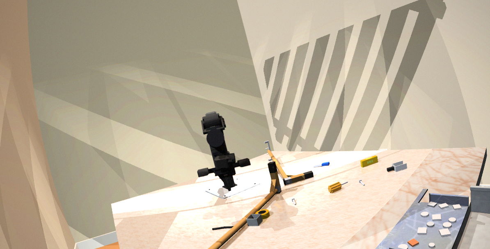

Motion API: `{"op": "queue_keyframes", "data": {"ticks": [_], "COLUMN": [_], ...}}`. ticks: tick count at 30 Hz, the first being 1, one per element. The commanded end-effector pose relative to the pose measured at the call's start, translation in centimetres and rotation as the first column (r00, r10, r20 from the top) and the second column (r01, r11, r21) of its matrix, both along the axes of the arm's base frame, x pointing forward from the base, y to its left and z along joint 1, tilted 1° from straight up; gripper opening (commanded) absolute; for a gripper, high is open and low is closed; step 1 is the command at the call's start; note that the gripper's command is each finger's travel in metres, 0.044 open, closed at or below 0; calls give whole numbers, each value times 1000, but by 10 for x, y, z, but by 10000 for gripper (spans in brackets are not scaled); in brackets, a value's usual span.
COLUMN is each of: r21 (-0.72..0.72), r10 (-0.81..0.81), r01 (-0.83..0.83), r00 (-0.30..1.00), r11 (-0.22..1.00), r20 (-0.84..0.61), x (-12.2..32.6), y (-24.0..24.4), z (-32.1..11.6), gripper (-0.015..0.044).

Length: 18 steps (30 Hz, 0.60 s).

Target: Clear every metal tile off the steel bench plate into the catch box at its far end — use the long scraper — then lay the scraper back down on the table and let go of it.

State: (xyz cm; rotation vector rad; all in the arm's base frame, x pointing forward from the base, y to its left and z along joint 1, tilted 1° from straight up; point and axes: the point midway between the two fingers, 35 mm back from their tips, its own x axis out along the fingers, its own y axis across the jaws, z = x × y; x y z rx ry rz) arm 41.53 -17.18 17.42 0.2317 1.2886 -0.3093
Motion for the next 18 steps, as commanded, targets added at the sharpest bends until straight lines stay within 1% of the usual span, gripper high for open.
{"op": "queue_keyframes", "data": {"ticks": [1, 18], "r21": [5, 6], "r10": [-7, -13], "r01": [7, 13], "r00": [1000, 1000], "r11": [1000, 1000], "r20": [0, 0], "x": [1, 4], "y": [0, -1], "z": [-7, -39], "gripper": [0, 0]}}
